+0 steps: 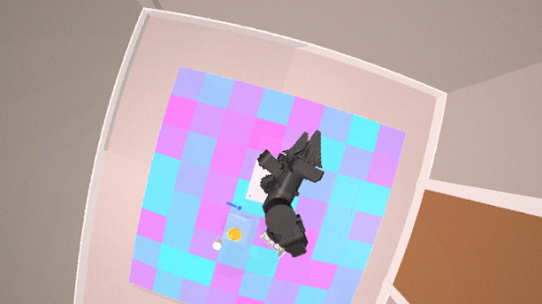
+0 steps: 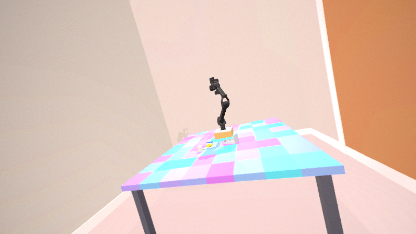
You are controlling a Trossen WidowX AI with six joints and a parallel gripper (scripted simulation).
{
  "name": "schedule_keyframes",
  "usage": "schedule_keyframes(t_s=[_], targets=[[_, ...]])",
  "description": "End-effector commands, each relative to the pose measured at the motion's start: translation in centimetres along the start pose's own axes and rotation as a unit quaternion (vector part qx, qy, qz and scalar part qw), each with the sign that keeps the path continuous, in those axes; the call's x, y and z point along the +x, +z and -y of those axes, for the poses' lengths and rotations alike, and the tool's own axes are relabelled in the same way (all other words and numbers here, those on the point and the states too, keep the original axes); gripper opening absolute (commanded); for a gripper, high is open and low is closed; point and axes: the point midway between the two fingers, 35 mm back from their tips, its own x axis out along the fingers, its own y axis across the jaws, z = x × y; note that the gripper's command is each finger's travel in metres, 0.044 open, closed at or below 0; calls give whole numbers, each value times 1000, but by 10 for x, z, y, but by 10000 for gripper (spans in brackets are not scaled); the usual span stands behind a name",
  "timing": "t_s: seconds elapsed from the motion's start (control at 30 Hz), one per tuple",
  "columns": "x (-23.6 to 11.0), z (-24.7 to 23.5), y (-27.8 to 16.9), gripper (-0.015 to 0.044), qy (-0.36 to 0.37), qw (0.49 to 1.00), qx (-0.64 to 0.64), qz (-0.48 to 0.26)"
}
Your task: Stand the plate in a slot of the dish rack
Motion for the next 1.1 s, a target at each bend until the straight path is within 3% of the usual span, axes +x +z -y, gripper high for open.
schedule_keyframes(t_s=[0.0,0.27,0.5,0.8,1.07], targets=[[11,-21,47,400,37,996,0,78],[6,-55,124,400,99,975,-4,199],[-20,-93,188,400,161,942,-18,295],[-81,-145,257,400,244,880,-44,405],[-152,-187,291,400,300,815,-84,488]])
